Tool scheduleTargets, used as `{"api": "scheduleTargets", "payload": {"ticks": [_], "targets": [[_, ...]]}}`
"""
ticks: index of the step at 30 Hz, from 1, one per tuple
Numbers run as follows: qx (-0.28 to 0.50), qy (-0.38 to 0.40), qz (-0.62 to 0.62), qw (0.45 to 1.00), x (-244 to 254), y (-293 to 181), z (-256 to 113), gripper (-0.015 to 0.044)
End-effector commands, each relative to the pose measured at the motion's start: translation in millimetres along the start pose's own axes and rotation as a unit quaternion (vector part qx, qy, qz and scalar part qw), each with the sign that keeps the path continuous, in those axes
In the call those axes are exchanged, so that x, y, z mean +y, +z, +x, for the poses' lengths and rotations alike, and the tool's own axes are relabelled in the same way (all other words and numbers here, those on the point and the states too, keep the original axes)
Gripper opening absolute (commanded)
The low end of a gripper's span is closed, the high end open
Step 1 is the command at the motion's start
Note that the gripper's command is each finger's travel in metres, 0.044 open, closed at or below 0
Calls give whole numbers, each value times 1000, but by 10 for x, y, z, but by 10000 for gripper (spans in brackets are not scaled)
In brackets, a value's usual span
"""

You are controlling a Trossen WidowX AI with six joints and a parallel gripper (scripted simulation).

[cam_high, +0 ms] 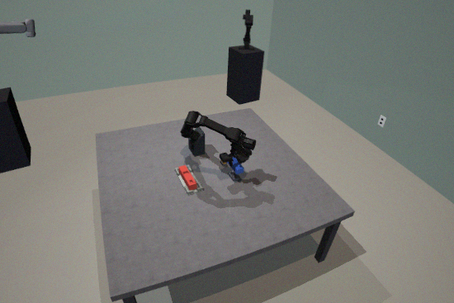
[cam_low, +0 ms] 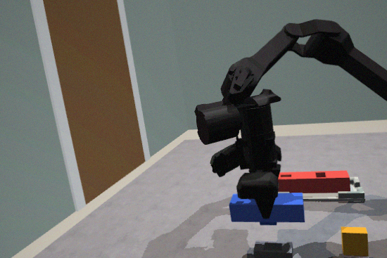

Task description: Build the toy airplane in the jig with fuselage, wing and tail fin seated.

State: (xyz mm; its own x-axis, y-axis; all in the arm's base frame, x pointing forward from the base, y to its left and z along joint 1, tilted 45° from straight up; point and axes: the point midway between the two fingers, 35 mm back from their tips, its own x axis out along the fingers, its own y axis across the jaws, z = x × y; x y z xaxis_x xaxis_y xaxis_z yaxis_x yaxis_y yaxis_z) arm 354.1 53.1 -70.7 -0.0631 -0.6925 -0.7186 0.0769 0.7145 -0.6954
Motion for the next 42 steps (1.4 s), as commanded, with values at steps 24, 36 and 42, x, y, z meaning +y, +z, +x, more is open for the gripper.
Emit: {"api": "scheduleTargets", "payload": {"ticks": [24, 36, 42], "targets": [[-5, 6, 41, 999, -176, -18, -603, 0], [-4, 12, 133, 991, -578, -8, -584, 0], [-3, 15, 180, 984, -779, -22, -567, 0]]}}
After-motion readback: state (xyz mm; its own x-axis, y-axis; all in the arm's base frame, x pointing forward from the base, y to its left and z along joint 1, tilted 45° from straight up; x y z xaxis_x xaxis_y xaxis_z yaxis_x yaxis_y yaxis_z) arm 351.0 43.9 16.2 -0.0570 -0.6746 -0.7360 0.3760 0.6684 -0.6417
